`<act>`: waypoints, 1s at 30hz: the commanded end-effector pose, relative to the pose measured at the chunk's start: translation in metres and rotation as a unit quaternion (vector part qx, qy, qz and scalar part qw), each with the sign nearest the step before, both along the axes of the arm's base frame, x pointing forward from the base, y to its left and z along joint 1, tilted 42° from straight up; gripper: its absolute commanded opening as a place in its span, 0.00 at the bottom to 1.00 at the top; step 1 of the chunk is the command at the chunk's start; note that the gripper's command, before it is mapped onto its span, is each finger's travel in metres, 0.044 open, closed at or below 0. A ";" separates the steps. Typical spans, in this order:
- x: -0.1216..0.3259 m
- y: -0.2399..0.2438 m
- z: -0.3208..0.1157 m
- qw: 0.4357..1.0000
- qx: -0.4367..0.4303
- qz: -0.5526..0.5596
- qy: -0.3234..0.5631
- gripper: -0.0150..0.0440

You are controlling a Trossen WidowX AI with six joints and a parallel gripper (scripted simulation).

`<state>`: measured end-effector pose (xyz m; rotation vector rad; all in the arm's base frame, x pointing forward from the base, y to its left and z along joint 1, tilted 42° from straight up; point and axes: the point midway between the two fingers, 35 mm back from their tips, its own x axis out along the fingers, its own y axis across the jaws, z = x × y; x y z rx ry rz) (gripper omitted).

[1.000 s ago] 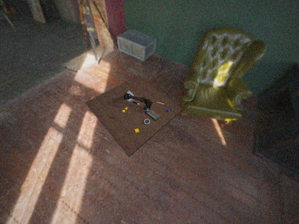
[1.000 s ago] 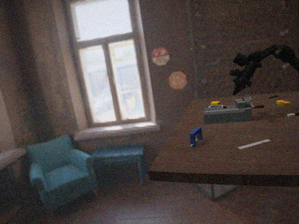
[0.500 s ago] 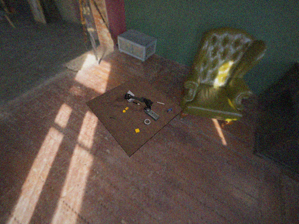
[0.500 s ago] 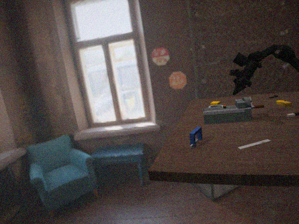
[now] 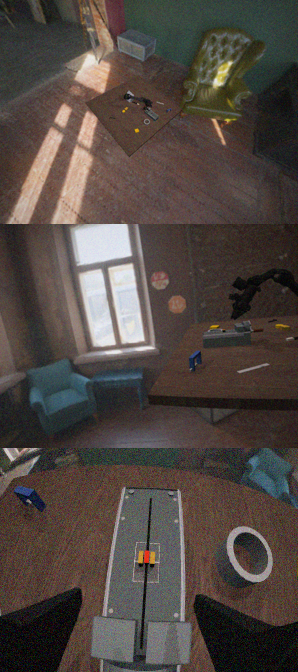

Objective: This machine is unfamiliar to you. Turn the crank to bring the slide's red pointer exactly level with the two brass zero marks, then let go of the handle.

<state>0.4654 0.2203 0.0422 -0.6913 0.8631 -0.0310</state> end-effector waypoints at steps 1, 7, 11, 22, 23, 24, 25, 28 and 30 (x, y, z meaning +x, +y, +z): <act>0.000 0.000 0.000 1.000 0.000 0.000 0.000 1.00; 0.000 0.000 0.000 1.000 0.000 0.000 0.000 0.73; 0.000 0.000 0.000 1.000 0.000 0.000 0.000 0.56; 0.000 0.000 0.000 1.000 0.000 0.000 0.000 0.25; 0.000 0.000 0.000 1.000 0.000 0.000 0.000 0.25; 0.000 0.000 0.000 1.000 0.000 0.000 0.000 0.25; 0.000 0.000 0.000 1.000 0.000 0.000 0.000 0.25; 0.000 0.000 0.000 1.000 0.000 0.000 0.000 0.25; 0.000 0.000 0.000 1.000 0.000 0.000 0.000 0.25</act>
